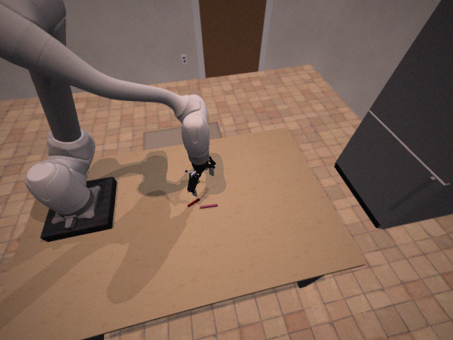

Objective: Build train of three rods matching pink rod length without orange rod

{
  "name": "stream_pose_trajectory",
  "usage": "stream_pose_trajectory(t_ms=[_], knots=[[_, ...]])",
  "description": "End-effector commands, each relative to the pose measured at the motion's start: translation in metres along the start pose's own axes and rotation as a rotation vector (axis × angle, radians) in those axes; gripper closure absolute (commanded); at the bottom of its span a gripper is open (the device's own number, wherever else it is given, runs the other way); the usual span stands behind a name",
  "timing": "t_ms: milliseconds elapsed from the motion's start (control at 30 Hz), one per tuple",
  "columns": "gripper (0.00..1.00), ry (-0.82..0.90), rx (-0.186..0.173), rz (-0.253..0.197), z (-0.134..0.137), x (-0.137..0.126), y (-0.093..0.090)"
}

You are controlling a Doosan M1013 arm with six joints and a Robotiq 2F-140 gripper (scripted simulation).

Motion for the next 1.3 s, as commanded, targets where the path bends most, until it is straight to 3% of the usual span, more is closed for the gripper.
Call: stream_pose_trajectory(t_ms=[0, 767, 1067, 1133, 1267], knots=[[0.0, 0.0, 0.0, 0.0, 0.0, 0.0, 0.0001], [0.0, 0.018, 0.0, 0.0, 0.0, 0.0, 0.0001], [0.0, 0.352, 0.0, 0.0, 0.0, 0.0, 0.0001], [0.0, 0.352, 0.0, 0.0, 0.0, 0.0, 0.0001], [0.0, 0.562, 0.0, 0.0, 0.0001, 0.0, 0.0001]])
Point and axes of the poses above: the point where the finger pads meet when closed, its own y axis back along the fingers, its own z axis across the jaws, x = y × z, the point moved 9 cm from there along y, back along the fingers, and after that the axes turned 12 degrees about y, right-handed, at the moved point
